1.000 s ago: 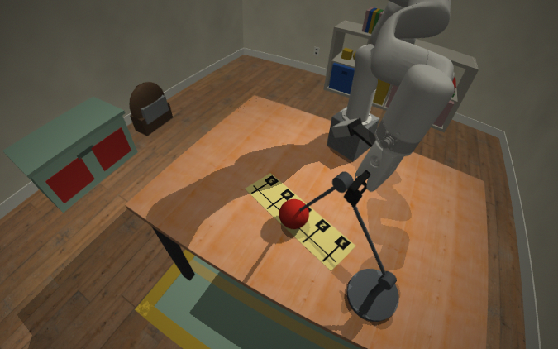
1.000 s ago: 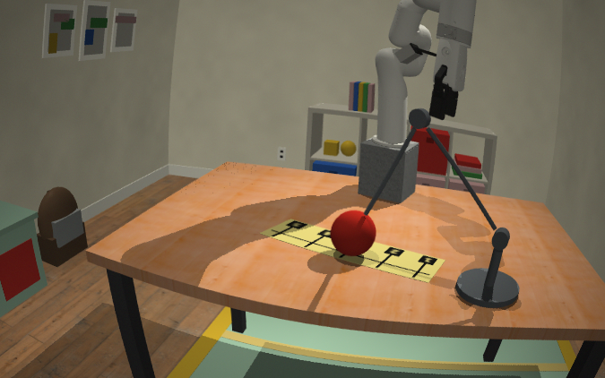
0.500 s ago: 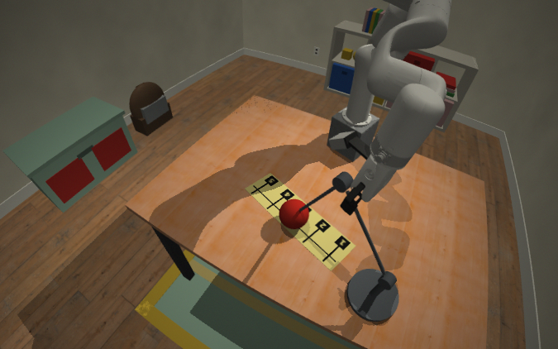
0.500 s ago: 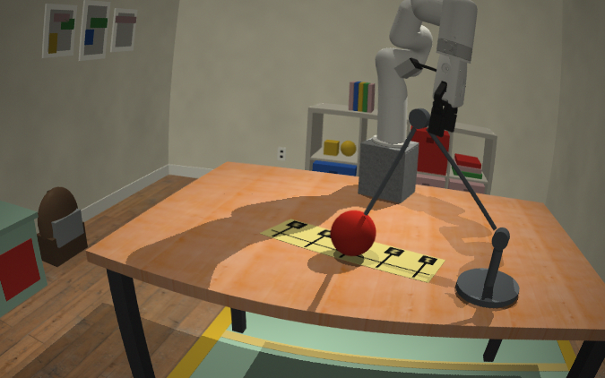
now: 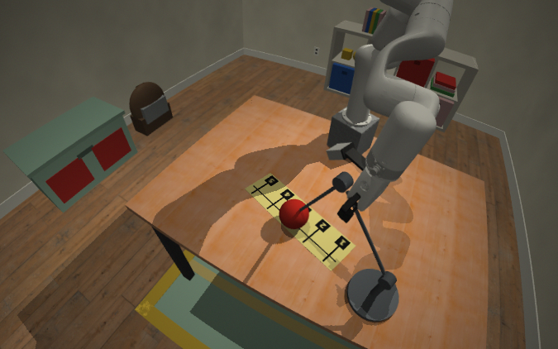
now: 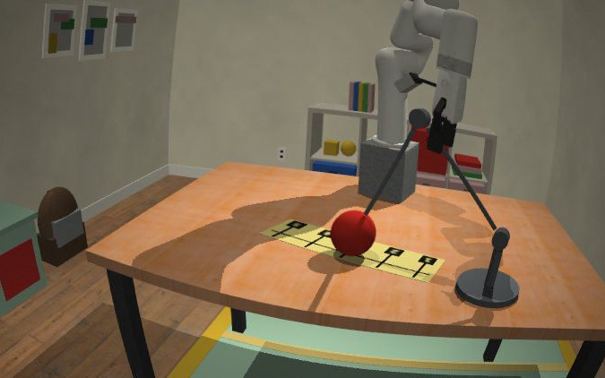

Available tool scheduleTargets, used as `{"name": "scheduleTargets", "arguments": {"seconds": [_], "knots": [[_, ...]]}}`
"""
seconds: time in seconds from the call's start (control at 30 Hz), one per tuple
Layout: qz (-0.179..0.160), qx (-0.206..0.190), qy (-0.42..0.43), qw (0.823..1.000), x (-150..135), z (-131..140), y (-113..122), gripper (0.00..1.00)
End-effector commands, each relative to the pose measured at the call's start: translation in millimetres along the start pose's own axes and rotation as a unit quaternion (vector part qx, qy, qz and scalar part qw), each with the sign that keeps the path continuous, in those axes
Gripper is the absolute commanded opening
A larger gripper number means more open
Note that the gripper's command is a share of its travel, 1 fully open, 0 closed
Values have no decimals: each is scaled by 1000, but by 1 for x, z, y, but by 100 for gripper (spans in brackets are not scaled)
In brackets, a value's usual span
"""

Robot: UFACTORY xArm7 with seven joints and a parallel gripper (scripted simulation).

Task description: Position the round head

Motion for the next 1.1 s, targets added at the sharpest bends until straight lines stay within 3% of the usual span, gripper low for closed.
{"name": "scheduleTargets", "arguments": {"seconds": [0.0, 0.4, 0.43, 1.07], "knots": [[-2, -2, 0, 1000, -2, 1, 0, 100], [-2, -3, 0, 1000, -2, 2, -6, 100], [-2, -3, 0, 1000, -2, 2, -6, 0], [-2, -3, 0, 1000, -2, 2, -5, 0]]}}
Point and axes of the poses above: the point where the finger pads meet when closed, its own y axis back along the fingers, its own x axis across the jaws, z = x × y, the point moved 1 cm from there along y, back along the fingers, and after that the axes turned 4 degrees about -y, right-handed, at the moved point
